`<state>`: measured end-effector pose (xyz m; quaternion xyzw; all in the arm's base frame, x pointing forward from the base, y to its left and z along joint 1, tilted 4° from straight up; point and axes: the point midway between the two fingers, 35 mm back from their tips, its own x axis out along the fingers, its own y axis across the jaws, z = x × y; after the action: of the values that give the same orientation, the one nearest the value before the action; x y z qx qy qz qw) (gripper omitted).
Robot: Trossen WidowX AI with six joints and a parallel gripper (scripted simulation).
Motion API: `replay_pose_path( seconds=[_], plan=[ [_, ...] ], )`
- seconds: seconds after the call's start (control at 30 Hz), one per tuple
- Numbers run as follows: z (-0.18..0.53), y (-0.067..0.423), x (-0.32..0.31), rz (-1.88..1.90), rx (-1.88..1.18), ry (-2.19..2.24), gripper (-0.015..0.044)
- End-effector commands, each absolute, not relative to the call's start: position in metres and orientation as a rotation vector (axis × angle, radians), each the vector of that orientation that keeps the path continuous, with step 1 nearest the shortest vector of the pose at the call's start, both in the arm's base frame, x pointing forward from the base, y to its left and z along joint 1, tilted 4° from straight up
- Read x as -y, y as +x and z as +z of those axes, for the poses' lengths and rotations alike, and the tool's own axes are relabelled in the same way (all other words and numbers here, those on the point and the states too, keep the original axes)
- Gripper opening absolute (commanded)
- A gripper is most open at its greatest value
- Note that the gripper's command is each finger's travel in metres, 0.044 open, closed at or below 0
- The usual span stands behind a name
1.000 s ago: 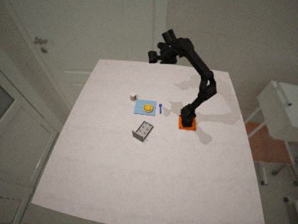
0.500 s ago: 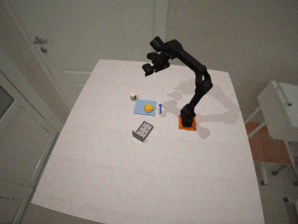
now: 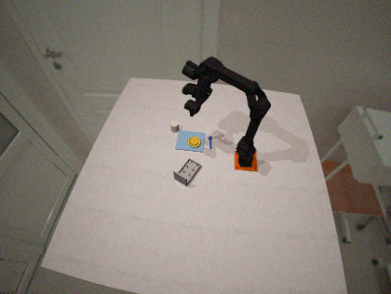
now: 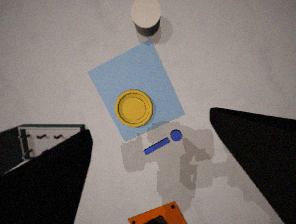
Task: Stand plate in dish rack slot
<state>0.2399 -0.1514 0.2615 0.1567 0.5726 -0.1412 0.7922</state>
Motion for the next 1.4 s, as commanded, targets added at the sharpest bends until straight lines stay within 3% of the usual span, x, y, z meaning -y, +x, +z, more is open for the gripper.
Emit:
replay_pose_path(
  seconds=[0.0, 0.43, 0.77, 1.37],
  plan=[
    [0.251, 0.244, 0.141, -0.206, -1.318, 0.257, 0.0400],
    [0.230, 0.250, 0.126, -0.074, -1.426, 0.153, 0.0400],
    [0.126, 0.264, 0.117, -0.160, -1.474, 0.095, 0.0400],
    [0.104, 0.266, 0.118, -0.161, -1.474, 0.094, 0.0400]
  ],
)
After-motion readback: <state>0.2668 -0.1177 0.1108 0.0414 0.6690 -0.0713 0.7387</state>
